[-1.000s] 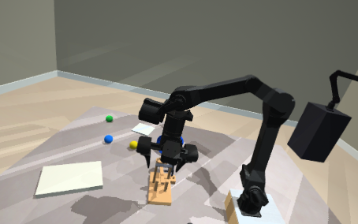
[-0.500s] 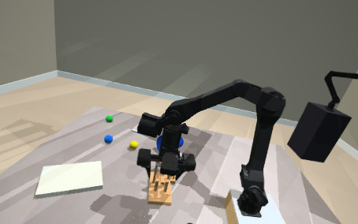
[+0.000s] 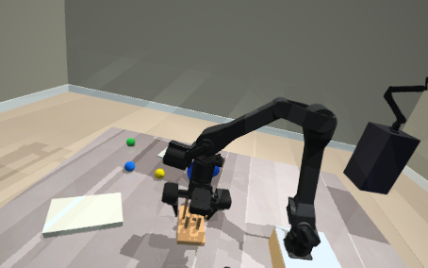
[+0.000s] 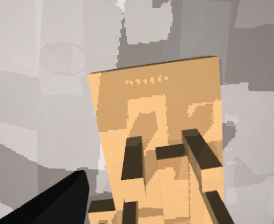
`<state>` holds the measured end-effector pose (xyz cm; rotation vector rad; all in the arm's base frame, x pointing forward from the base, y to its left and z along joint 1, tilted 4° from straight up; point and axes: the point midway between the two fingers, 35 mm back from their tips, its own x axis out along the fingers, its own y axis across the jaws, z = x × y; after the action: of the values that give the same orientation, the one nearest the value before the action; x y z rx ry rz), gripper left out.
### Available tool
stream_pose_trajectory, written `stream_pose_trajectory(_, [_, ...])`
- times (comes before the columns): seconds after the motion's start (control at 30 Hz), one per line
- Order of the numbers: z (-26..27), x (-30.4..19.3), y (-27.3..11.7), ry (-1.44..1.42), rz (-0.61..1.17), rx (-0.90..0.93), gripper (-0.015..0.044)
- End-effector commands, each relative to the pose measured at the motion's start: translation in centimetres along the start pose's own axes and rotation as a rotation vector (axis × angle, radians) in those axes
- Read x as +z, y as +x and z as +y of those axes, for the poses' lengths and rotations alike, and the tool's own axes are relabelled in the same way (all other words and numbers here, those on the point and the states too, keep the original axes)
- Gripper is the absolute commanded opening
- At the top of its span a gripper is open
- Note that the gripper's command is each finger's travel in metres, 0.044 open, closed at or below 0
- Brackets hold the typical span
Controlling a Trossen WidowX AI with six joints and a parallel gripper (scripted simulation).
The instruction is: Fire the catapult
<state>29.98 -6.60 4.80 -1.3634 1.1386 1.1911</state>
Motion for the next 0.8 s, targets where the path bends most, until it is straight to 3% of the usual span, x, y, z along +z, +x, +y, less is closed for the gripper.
stream_pose_trajectory(0.0, [0.4, 0.0, 1.0, -0.003, 0.000, 0.013, 0.0440])
stream_pose_trajectory(0.77, [0.6, 0.1, 3.6, -0.003, 0.000, 0.013, 0.0440])
